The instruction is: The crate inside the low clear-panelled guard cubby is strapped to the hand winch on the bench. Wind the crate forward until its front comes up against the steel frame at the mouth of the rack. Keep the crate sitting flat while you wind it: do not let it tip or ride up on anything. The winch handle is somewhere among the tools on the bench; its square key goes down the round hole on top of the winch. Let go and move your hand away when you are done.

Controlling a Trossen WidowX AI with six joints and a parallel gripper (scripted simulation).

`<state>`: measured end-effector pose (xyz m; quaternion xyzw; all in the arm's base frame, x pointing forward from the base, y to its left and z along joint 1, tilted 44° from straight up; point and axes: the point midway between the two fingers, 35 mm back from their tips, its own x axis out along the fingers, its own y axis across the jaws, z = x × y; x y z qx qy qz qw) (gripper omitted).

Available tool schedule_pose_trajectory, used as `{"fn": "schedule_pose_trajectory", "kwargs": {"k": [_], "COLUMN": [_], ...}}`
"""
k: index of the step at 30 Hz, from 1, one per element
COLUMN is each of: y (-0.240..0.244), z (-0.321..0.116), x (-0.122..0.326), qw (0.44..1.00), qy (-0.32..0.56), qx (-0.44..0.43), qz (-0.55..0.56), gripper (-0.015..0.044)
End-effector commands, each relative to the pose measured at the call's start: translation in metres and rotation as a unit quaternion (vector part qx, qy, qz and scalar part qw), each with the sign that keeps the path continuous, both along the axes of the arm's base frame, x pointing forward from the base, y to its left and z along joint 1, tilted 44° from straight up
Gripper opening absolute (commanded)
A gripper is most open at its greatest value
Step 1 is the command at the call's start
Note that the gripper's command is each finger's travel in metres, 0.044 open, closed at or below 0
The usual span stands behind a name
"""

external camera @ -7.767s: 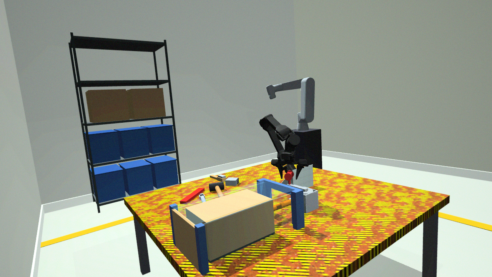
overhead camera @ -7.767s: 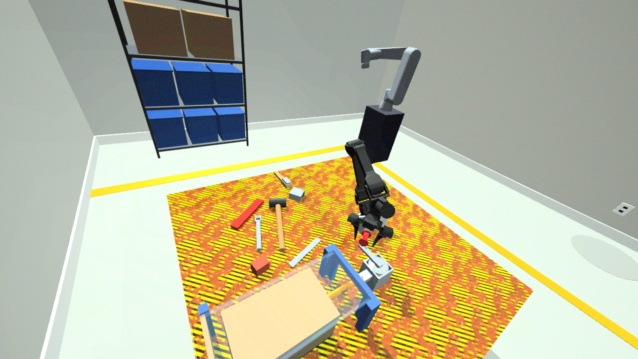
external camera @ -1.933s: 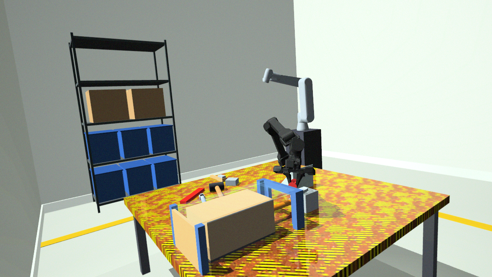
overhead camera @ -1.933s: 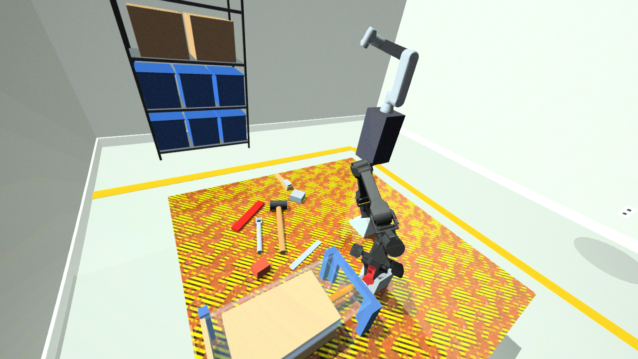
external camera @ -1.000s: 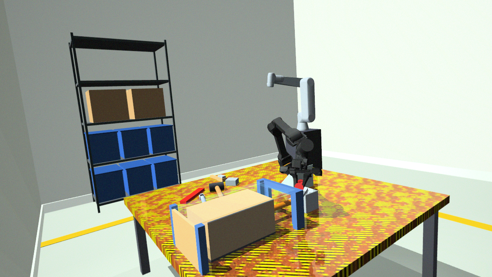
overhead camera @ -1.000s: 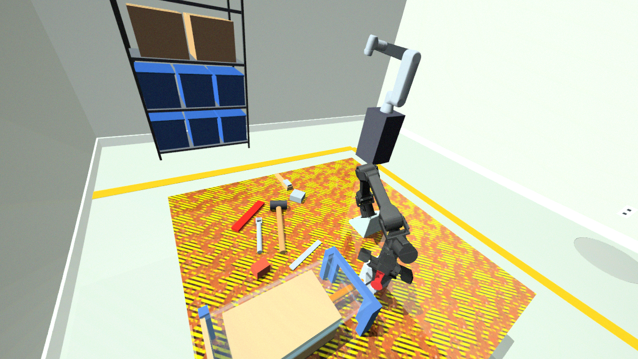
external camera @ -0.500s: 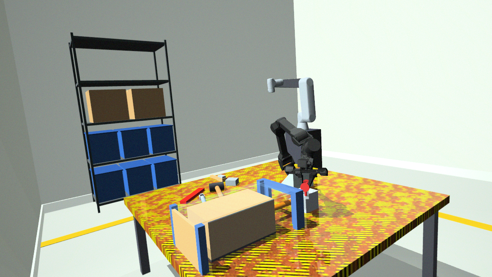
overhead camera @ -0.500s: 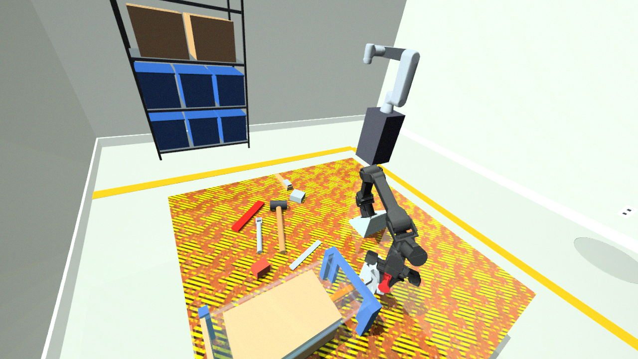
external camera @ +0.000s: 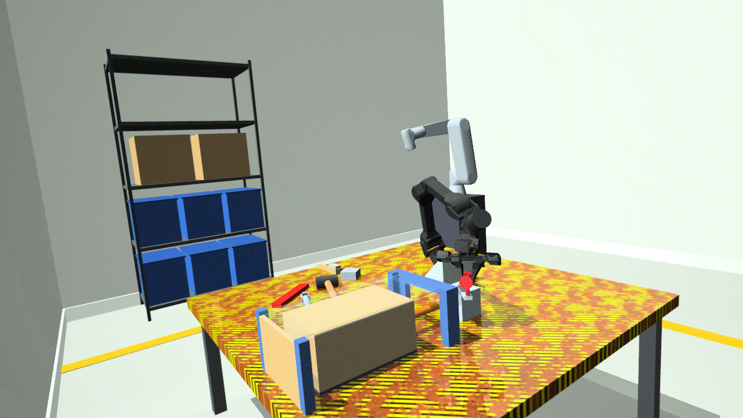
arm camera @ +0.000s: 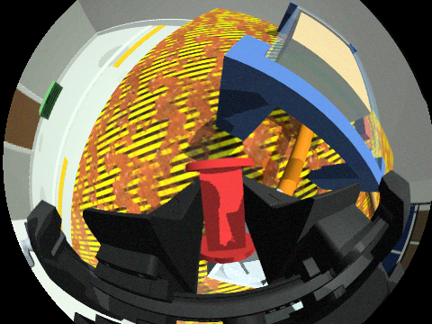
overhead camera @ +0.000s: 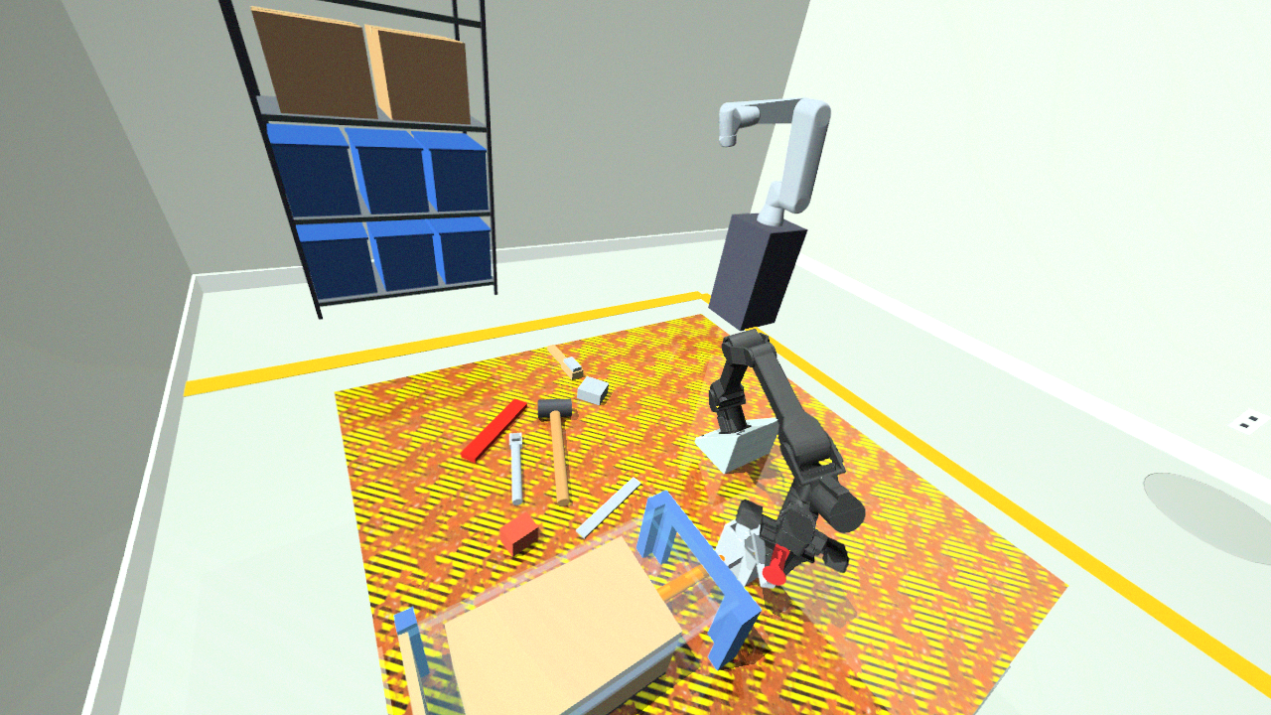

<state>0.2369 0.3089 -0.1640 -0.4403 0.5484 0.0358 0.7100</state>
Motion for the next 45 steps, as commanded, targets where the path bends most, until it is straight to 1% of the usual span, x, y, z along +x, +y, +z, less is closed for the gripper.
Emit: {"fn": "schedule_pose_trajectory", "kwargs": {"k": [1,45], "y": [0.006,0.009], "z": [-0.008,-0.013], "x": [-0.02,-0.081], "qw": [1.0,1.0], "qy": [0.018,0.021], "qx": [0.004,0.005], "qz": [0.002,0.002], "gripper": [0.0,0.0]}}
